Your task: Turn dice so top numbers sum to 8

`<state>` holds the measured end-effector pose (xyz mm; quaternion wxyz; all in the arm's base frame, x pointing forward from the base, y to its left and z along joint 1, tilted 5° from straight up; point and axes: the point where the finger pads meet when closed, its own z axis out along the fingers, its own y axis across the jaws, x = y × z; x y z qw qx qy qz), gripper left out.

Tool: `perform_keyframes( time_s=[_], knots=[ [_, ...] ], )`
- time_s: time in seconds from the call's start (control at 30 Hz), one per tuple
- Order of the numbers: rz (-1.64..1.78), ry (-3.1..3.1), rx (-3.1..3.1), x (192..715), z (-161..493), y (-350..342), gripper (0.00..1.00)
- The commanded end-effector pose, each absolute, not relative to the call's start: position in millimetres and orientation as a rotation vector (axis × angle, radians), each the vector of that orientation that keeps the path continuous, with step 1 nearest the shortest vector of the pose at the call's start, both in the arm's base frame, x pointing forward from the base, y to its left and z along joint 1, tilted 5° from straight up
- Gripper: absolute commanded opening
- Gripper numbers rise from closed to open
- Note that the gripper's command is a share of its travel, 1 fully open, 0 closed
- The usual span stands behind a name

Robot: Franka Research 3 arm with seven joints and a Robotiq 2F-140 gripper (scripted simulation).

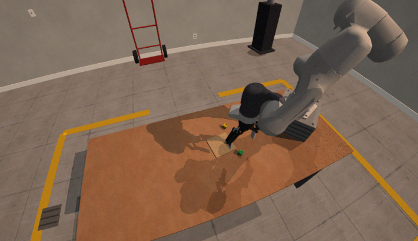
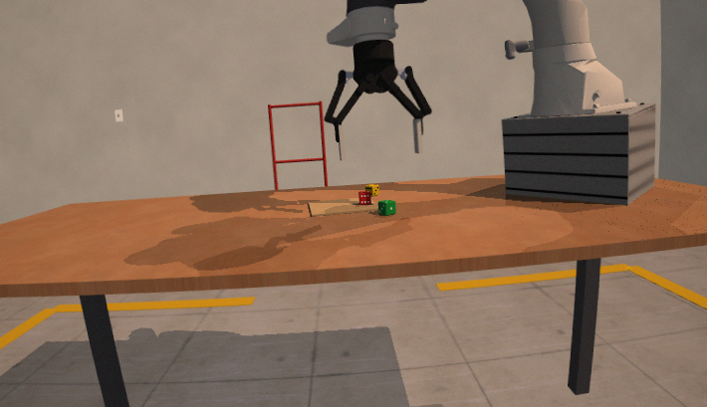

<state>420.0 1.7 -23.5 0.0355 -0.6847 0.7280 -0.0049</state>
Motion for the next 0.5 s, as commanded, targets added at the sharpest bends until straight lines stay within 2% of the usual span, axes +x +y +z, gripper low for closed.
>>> perform_keyframes(
  time_s=[0.0,0.47],
  knots=[
    [-0.043,2.038,-2.278,421,-23,2,1.00],
    [-0.059,1.769,-2.496,418,-23,13,1.00]
  ],
)
